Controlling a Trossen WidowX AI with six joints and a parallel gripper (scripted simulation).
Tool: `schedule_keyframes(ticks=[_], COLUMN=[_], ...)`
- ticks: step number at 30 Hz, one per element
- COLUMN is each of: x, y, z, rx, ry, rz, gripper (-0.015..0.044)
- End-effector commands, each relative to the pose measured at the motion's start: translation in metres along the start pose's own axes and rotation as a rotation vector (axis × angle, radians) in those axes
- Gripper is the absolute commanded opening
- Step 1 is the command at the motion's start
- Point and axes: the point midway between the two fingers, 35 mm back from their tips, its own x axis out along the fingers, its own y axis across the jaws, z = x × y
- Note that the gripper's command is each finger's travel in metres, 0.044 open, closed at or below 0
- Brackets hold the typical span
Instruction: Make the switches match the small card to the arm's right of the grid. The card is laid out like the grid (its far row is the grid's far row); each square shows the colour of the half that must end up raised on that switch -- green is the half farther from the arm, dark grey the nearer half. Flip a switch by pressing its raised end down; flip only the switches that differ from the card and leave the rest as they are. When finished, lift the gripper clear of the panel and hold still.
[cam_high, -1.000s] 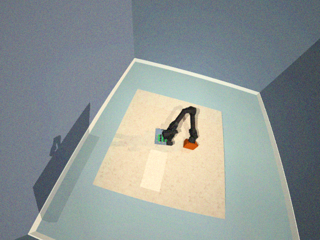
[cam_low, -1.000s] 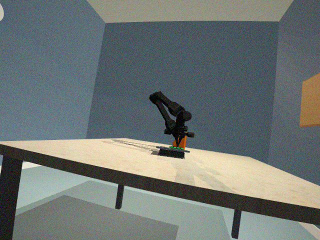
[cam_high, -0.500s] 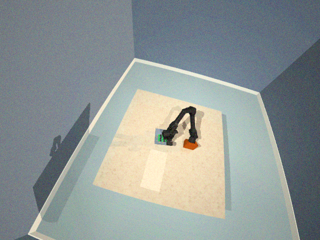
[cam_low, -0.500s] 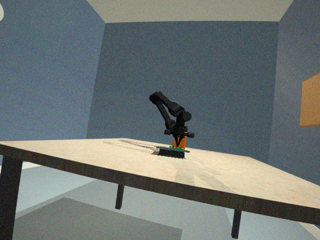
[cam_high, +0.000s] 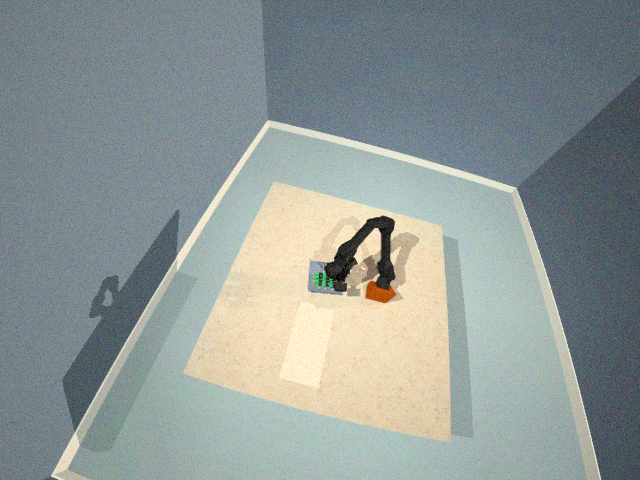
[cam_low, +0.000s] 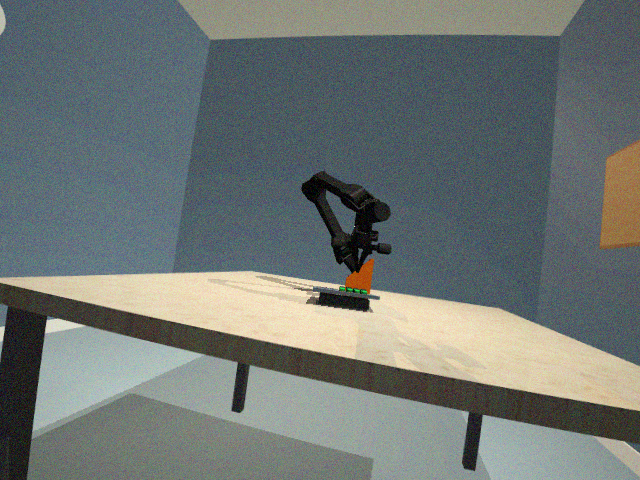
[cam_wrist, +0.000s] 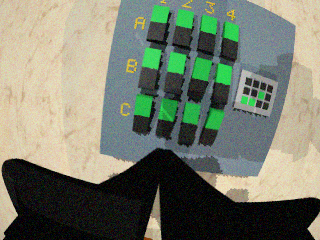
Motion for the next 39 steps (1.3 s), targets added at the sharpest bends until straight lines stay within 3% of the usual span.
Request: schedule_keyframes(ticks=[1,7,10,14,39], x=[-0.012,-0.012,-0.009,0.024,0.048], y=[-0.002,-0.045,-0.045,-0.045,-0.046], z=[-0.001,0.018,0.018,0.018,0.018], rx=[0.008,0.009,0.009,0.009,0.010], ry=[0.008,0.008,0.010,0.034,0.034], rz=[0.003,0.001,0.001,-0.001,-0.002], gripper=[0.0000,0.0000,0.0000,0.0000,0.0000])
